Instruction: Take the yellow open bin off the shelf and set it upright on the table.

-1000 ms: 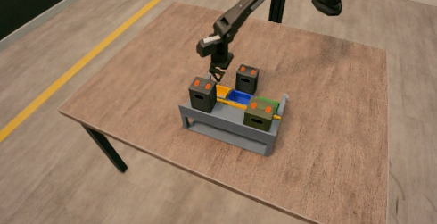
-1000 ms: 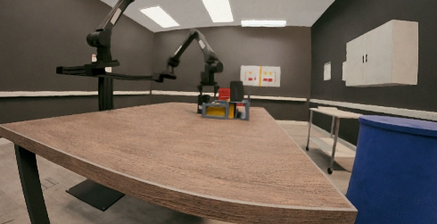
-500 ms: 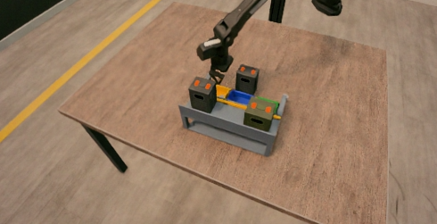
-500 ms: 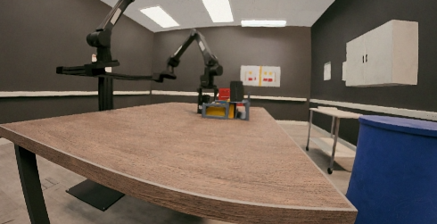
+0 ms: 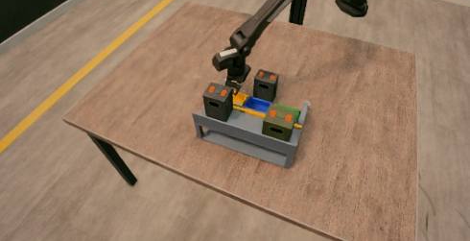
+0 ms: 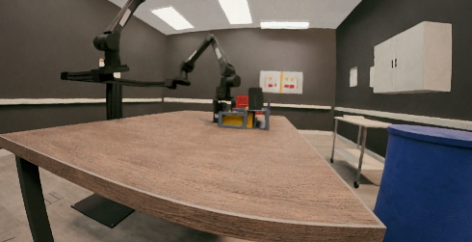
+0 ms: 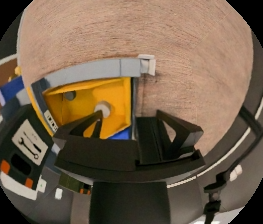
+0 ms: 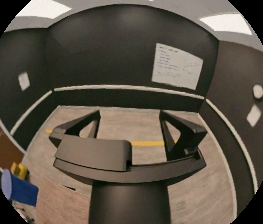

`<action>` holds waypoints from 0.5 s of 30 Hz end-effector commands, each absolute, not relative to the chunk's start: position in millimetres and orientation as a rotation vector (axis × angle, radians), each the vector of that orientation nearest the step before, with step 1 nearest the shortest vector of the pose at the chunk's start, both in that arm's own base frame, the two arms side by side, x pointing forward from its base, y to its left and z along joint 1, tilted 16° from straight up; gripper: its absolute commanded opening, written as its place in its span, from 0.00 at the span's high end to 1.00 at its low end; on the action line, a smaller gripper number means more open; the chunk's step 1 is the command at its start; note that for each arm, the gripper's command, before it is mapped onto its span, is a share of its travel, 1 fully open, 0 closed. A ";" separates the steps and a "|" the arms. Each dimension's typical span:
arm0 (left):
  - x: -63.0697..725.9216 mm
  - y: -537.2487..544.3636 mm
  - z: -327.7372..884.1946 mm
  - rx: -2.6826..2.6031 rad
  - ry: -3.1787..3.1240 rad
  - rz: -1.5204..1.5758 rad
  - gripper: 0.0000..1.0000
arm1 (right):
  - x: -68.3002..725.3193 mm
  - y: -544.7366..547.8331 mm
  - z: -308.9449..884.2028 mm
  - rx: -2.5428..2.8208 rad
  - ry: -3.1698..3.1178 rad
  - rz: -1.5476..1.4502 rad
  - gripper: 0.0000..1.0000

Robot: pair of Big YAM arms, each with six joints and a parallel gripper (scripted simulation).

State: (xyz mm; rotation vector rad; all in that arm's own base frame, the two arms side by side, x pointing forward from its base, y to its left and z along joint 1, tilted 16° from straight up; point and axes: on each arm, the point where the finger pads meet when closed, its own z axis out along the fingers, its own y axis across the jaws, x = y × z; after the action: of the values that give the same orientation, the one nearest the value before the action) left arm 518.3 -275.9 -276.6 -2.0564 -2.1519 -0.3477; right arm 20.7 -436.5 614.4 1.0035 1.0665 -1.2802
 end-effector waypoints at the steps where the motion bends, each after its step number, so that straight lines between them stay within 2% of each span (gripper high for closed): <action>1: 541.8 -277.5 -280.6 -2.068 -2.188 -0.365 0.10 | 17.1 -427.1 626.4 0.983 1.024 -1.291 0.00; 15: 543.0 -274.5 -291.4 -2.066 -2.190 -0.365 0.10 | 17.1 -427.1 626.4 0.983 1.024 -1.291 0.00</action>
State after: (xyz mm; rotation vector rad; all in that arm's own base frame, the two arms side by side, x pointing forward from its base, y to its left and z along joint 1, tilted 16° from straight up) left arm 518.4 -270.8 -293.3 -2.0526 -2.1493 -0.3455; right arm 20.7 -436.5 614.4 1.0035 1.0665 -1.2802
